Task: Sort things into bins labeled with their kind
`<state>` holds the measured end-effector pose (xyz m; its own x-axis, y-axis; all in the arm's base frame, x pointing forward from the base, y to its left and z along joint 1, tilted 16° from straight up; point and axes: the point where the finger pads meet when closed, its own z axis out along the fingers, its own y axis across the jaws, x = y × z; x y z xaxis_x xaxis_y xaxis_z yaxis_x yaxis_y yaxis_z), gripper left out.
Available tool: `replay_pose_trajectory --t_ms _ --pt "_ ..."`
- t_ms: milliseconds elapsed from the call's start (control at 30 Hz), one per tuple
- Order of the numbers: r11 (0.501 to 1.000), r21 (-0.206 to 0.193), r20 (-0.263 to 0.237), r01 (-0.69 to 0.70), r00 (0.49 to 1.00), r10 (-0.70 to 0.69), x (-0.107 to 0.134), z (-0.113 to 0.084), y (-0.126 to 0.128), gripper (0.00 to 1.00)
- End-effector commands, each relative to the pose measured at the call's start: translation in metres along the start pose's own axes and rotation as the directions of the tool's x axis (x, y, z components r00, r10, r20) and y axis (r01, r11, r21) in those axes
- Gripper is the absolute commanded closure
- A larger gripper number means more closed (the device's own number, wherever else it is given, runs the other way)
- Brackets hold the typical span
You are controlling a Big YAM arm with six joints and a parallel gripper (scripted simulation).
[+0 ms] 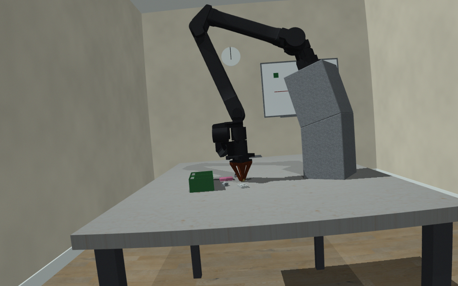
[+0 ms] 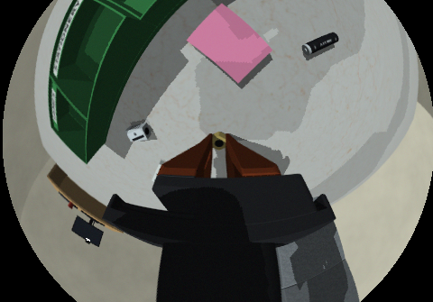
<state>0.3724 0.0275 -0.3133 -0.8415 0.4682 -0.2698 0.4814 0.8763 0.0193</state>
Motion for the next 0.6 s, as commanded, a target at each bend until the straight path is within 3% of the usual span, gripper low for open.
replay_pose_trajectory --t_ms 0,567 --pt "1.0 0.006 -0.005 -0.006 1.0 0.006 -0.002 -0.014 -0.007 0.89" --pt "1.0 0.0 -0.001 0.002 1.0 -0.002 0.002 -0.064 0.0 0.89"
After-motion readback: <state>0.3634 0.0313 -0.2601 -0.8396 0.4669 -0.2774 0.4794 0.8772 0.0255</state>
